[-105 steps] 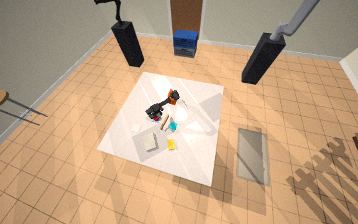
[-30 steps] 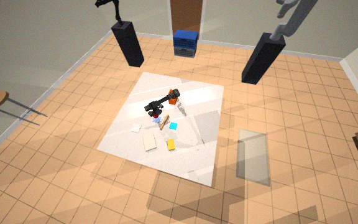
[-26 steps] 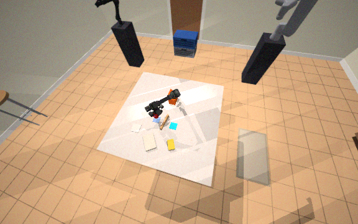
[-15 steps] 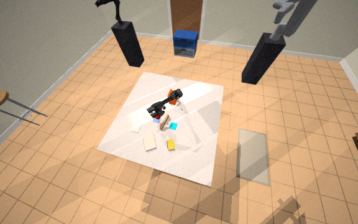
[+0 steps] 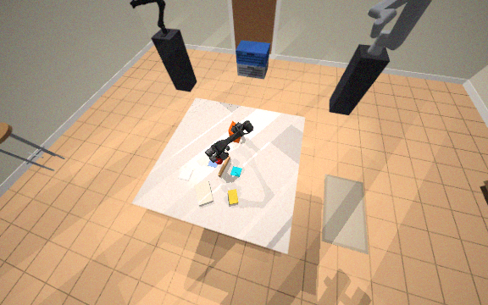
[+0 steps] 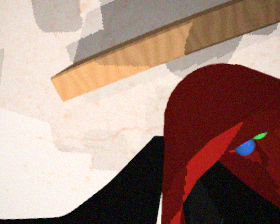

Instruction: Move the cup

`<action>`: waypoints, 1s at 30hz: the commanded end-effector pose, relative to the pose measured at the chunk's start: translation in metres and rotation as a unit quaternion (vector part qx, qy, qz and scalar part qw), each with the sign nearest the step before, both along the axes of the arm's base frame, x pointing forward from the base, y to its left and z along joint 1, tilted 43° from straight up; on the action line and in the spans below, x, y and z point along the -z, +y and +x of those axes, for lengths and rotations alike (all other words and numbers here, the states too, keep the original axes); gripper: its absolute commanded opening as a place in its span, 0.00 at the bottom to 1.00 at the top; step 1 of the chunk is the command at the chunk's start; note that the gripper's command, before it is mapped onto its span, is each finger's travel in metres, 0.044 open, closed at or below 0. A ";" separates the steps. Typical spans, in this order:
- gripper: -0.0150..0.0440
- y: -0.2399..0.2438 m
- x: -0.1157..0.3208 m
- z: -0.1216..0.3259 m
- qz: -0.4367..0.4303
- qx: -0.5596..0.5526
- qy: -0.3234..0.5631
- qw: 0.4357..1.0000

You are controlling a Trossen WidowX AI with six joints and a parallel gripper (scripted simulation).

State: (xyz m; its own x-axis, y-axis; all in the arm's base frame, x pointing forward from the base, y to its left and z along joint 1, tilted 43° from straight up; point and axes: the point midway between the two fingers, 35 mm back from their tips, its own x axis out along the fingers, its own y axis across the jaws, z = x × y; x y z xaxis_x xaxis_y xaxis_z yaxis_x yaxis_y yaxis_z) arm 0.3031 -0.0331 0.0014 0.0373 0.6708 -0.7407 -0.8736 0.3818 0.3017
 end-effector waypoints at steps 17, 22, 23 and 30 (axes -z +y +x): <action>0.25 0.044 -0.042 0.008 0.005 0.002 0.002 1.000; 0.25 0.055 -0.052 0.010 0.006 0.002 0.002 1.000; 0.25 0.057 -0.054 0.010 0.006 0.002 0.002 1.000; 0.25 0.072 -0.068 0.012 0.006 0.002 0.002 1.000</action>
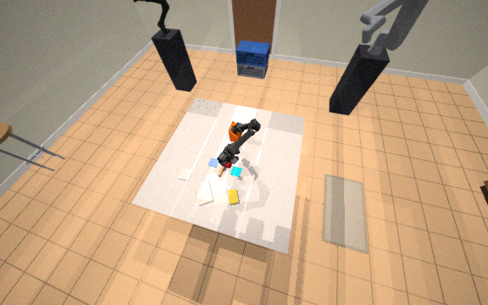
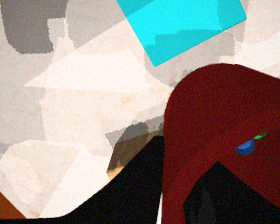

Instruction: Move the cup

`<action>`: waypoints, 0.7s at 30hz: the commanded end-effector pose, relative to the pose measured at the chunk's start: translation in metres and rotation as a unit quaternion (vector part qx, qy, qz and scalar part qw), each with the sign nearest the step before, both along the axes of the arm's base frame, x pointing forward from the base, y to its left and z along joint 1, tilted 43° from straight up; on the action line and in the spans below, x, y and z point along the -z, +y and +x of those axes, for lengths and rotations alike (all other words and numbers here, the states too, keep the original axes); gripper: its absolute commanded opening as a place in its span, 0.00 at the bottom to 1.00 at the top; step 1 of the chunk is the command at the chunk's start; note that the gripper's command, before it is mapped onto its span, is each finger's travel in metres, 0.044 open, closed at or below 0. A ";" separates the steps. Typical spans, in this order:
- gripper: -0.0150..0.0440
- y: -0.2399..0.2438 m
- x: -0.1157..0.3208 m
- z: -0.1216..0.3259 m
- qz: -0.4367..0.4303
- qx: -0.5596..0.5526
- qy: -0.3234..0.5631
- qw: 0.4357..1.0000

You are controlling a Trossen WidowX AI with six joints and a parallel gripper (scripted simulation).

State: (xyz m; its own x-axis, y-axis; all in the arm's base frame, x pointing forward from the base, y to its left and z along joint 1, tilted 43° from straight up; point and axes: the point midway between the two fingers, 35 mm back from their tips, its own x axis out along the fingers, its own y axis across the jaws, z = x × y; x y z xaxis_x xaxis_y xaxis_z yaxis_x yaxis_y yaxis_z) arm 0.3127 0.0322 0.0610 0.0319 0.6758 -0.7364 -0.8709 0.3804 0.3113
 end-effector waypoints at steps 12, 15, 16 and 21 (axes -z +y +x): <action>0.25 0.032 -0.033 0.005 0.004 0.002 -0.003 1.000; 0.25 0.038 -0.039 0.006 0.004 0.002 -0.003 1.000; 0.25 0.040 -0.042 0.007 0.004 0.002 -0.003 1.000; 0.25 0.049 -0.051 0.008 0.005 0.002 -0.003 1.000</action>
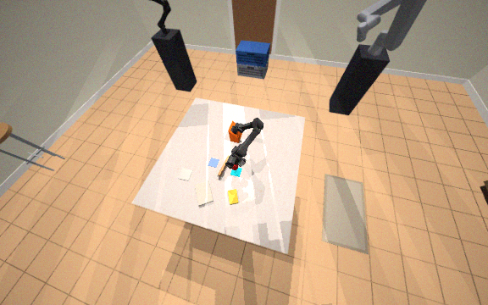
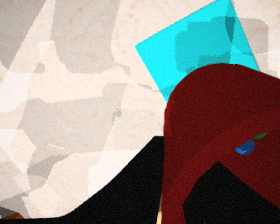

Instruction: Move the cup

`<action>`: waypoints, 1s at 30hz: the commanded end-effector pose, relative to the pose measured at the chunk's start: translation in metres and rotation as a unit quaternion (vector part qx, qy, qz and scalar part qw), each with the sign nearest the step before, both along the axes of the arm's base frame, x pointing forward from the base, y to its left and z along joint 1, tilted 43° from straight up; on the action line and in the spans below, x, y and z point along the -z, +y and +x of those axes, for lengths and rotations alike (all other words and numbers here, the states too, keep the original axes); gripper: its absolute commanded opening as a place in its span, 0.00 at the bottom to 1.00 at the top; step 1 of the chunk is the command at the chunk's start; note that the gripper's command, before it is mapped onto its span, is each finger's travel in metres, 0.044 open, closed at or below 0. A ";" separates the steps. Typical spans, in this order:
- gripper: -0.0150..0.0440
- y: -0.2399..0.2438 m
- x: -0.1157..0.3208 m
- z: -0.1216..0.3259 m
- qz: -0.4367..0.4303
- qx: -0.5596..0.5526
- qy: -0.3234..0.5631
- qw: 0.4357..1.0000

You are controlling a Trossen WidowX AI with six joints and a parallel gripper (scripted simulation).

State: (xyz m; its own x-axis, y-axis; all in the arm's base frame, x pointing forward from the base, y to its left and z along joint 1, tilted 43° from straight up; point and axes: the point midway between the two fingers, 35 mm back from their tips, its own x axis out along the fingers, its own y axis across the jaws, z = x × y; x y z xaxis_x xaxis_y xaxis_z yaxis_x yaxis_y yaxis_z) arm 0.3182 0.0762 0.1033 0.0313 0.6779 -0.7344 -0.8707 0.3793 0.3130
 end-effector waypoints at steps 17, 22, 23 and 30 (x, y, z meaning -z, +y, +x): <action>0.25 0.019 0.006 0.004 0.003 0.002 -0.003 1.000; 0.25 0.024 0.012 0.005 0.003 0.002 -0.003 1.000; 0.25 0.026 0.013 0.005 0.003 0.002 -0.003 1.000; 0.25 0.033 0.021 0.005 0.004 0.002 -0.003 1.000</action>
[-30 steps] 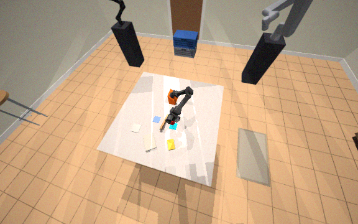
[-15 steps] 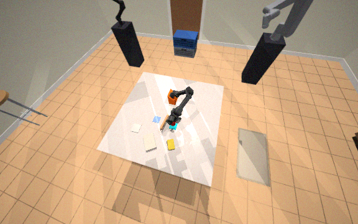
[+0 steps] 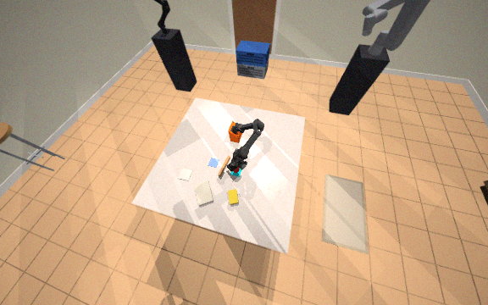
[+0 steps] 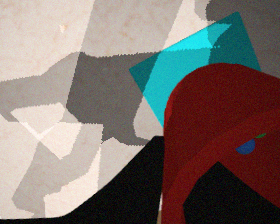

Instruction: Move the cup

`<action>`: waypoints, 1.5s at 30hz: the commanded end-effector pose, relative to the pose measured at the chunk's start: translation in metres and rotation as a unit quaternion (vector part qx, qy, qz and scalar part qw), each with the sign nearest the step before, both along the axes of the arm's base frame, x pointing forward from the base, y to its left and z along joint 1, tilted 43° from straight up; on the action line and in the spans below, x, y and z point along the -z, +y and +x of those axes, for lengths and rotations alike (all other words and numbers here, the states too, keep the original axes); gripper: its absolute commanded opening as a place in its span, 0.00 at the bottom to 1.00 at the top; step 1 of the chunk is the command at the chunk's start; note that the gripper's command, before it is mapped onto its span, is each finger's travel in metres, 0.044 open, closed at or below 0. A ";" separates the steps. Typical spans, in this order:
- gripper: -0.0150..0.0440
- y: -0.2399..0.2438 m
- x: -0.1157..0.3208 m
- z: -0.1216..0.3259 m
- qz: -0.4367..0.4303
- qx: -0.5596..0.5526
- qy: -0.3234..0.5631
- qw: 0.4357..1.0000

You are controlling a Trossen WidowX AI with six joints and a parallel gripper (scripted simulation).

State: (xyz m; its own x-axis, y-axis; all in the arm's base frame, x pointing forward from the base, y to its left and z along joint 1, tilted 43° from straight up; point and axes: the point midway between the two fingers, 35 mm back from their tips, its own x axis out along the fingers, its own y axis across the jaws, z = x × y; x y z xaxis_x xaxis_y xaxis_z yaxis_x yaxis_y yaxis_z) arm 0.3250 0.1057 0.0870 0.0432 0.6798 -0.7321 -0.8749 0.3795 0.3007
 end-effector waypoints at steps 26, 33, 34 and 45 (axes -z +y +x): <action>0.25 0.023 0.023 0.000 0.003 -0.001 0.001 1.000; 0.25 0.023 0.023 0.000 0.003 -0.001 0.001 1.000; 0.25 0.023 0.023 0.000 0.003 -0.001 0.001 1.000; 0.47 0.023 0.022 0.000 0.003 -0.001 0.001 1.000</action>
